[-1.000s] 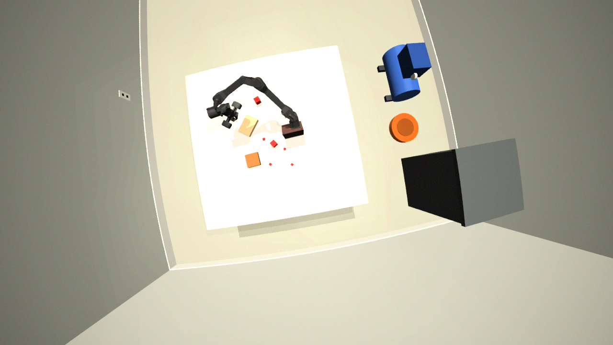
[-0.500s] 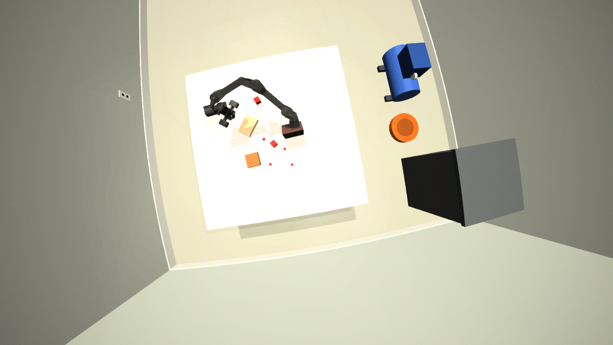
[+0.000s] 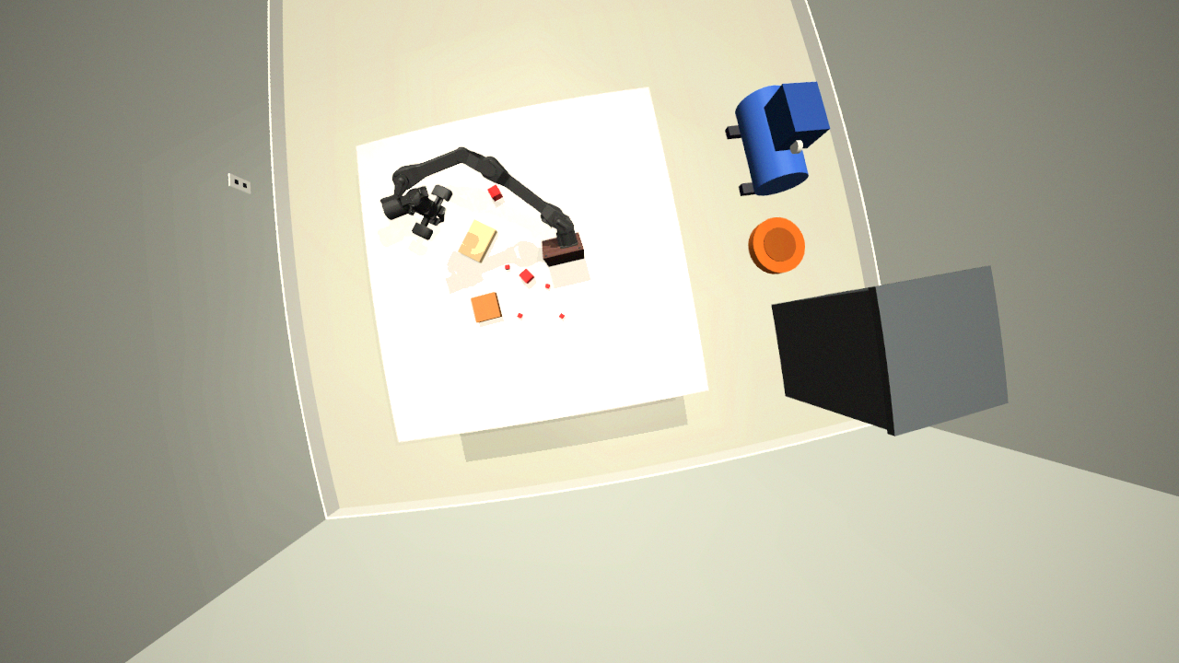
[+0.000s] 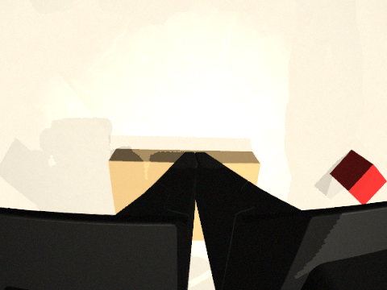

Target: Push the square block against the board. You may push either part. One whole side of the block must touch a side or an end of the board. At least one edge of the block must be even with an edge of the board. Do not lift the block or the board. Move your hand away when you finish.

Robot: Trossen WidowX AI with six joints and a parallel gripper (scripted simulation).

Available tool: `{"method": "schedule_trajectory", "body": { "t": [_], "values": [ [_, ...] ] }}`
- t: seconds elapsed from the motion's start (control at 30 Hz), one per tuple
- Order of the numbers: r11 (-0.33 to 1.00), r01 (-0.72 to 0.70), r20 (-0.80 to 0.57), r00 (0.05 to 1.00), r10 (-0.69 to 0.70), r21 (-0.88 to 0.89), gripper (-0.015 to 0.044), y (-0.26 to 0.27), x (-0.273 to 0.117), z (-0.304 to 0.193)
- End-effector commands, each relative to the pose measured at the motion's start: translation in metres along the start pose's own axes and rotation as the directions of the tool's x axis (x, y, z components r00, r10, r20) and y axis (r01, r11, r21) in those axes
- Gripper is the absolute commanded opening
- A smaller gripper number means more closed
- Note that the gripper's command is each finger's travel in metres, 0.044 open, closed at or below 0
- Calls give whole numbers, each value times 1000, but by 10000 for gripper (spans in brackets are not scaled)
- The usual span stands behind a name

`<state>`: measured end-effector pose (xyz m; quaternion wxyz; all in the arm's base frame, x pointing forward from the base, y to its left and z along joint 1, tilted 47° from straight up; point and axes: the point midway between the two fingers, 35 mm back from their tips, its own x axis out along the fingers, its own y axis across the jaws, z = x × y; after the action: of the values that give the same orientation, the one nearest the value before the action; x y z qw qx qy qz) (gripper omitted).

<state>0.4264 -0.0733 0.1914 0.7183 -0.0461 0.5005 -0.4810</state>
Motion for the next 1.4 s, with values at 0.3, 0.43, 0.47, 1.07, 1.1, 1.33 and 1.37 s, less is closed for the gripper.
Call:
{"method": "schedule_trajectory", "body": {
  "t": [0.3,0.43,0.47,1.07,1.1,1.33,1.37],
  "values": [
    [1000,10,-9,1000,-10,-2,0,-1,2,-1],
    [1000,10,-9,1000,-10,-2,0,-1,2,-1],
    [1000,10,-9,1000,-10,-2,0,-1,2,-1],
    [996,2,-13,1000,-3,-87,0,19,8,-22],
    [993,0,-15,1000,-2,-121,0,26,10,-31],
    [935,-11,-25,1000,2,-354,0,63,29,-106],
    [923,-11,-26,1000,1,-386,0,66,32,-117]
  ]
}}
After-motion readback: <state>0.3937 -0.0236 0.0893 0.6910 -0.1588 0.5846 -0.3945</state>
